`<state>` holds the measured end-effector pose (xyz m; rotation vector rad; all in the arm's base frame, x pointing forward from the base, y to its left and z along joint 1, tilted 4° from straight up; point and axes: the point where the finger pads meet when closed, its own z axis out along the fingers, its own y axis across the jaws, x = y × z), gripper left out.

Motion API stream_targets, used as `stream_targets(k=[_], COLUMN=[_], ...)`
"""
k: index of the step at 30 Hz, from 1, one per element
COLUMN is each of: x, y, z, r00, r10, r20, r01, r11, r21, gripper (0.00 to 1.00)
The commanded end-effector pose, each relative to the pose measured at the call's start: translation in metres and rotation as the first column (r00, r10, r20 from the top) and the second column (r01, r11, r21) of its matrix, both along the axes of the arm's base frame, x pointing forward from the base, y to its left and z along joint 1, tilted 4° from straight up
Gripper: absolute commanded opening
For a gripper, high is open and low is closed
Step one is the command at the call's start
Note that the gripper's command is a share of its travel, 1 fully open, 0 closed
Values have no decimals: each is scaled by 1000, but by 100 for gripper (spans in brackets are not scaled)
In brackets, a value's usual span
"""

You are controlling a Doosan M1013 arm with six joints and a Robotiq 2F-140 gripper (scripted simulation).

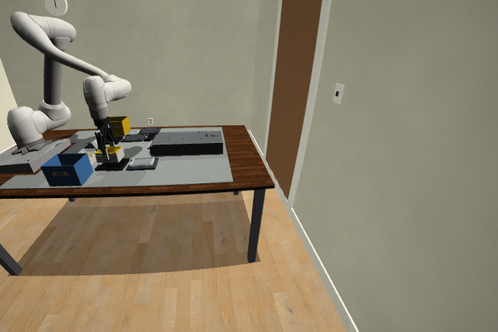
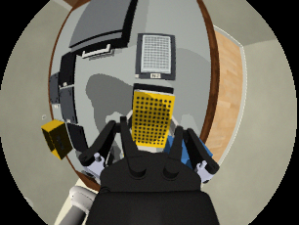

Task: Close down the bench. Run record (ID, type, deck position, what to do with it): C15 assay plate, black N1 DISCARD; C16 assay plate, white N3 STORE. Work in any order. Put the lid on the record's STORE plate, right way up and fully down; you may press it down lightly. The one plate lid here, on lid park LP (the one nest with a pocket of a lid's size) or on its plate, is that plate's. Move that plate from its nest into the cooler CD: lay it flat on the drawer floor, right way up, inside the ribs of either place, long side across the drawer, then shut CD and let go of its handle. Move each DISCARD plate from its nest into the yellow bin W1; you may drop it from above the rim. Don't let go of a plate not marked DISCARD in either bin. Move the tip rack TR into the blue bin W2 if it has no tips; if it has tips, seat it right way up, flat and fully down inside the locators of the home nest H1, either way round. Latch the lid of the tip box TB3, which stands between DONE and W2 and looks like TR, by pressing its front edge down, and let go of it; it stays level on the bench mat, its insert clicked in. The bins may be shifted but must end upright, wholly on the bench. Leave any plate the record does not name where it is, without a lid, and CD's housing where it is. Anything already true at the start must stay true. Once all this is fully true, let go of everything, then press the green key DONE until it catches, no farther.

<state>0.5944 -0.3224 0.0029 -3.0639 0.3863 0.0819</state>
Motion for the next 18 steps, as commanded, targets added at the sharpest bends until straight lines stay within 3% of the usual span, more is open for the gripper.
stream_targets(k=[1, 18], x=[0, 1], y=[0, -1], z=[3, 23], r00=[1000, 1000], r10=[0, 0], r20=[0, 0], r01=[0, 0], r11=[1000, 1000], r21=[0, 0], gripper=[0, 0])
